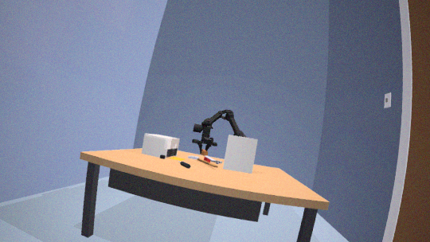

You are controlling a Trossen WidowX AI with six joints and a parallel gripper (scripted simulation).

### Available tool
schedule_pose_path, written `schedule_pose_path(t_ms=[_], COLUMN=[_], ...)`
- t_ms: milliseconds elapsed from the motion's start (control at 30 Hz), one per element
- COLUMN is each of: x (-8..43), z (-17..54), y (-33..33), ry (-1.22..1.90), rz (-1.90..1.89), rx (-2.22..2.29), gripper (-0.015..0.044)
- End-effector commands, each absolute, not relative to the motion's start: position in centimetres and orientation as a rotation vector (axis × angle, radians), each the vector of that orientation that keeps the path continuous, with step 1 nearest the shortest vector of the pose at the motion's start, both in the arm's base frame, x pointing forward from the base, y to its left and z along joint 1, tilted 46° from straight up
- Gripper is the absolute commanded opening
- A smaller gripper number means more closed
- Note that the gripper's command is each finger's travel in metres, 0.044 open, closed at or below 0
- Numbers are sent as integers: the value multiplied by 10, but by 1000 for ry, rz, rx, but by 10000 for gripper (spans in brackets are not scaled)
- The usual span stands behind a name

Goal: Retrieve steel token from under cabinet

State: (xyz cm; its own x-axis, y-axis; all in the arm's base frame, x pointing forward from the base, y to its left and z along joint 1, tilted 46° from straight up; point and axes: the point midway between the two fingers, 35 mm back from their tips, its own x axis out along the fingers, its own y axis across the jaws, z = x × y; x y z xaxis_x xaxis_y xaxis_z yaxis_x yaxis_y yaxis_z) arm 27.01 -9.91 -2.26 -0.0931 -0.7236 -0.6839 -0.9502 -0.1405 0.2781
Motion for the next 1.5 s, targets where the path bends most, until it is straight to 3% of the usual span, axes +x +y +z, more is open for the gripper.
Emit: schedule_pose_path(t_ms=[0,933,1467], x=[272,276,293], z=[-15,33,19], y=[-91,-59,-43], ry=[1809,1808,1806], rz=[1070,1071,1070], rx=[-1880,-1879,-1878], gripper=[0,0,0])
